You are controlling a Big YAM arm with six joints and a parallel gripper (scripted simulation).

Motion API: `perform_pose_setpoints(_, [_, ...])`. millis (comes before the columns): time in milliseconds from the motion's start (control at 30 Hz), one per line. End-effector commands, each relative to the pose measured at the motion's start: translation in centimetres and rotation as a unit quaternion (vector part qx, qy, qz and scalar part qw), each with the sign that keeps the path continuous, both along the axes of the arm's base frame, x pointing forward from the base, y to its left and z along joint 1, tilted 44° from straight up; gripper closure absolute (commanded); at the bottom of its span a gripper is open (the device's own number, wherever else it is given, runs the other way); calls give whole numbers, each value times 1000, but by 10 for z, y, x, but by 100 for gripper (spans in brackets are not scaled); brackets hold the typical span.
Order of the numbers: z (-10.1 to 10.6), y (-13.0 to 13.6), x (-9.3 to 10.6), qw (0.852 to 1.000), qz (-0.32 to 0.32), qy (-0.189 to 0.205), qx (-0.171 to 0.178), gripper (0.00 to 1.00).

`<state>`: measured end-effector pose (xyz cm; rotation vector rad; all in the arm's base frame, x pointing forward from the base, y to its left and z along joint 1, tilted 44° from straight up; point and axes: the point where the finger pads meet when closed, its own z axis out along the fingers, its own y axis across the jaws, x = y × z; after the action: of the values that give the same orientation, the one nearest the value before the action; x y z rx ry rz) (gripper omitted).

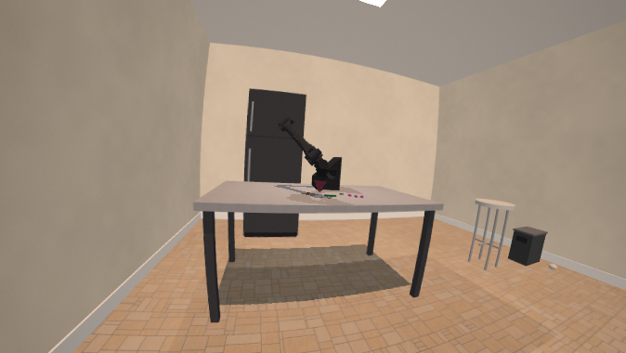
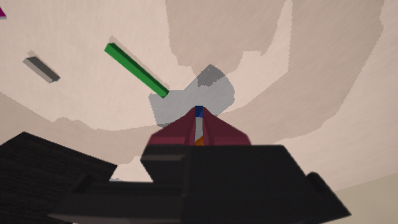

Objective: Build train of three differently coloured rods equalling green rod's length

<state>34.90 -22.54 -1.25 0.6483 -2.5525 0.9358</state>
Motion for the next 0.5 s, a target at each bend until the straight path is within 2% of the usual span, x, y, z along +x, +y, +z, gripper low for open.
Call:
perform_pose_setpoints(0, [-8, -10, -2, 1000, 8, 7, 4, 96])
perform_pose_setpoints(167, [-14, -18, 0, 1000, 8, 4, 2, 96])
perform_pose_setpoints(300, [-3, -16, 11, 1000, 17, -12, -3, 96])
perform_pose_setpoints(467, [-3, -15, 9, 1000, 17, -7, -2, 96])
